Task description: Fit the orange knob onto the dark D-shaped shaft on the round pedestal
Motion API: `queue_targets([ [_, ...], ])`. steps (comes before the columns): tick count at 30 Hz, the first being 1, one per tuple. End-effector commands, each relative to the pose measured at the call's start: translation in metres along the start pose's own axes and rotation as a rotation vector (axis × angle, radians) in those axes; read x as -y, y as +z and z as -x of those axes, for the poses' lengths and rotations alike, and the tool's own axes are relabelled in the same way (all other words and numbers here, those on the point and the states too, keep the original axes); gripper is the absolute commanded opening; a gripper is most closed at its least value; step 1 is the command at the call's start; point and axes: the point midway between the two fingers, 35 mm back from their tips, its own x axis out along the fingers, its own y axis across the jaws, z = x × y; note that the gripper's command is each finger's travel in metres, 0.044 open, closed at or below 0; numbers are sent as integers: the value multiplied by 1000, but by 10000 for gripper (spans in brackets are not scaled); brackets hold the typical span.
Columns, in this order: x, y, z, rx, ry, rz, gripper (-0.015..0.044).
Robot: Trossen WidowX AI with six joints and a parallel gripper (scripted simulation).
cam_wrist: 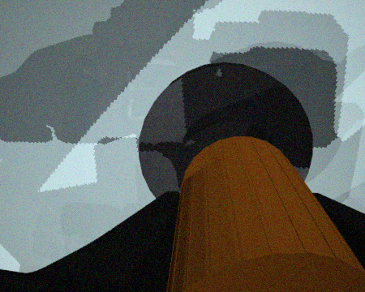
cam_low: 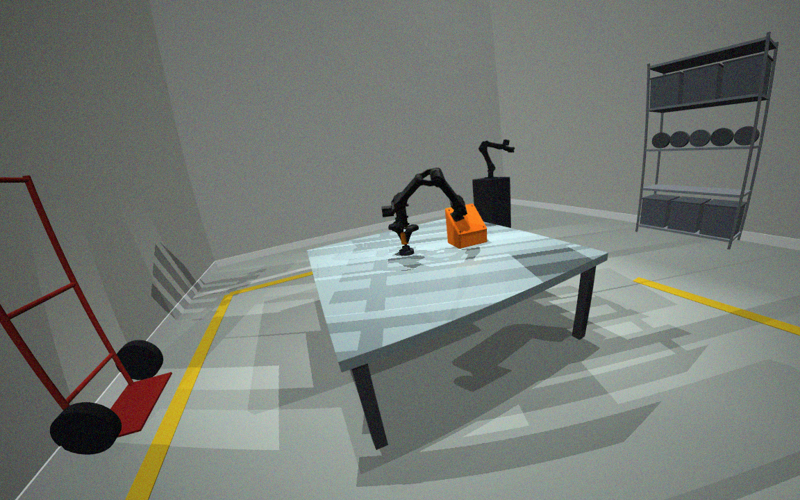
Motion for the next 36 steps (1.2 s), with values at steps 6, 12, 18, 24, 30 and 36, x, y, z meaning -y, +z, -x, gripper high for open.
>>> queue_targets([
  [6,-1,0,5,3,-3,95,0],
  [12,-3,-3,4,3,-3,216,0],
  [18,-4,-4,0,3,-3,216,0],
  [24,-3,-3,-1,3,-3,216,0],
  [30,-2,-3,3,3,-3,216,0],
  [36,-2,-2,4,3,-3,271,0],
])
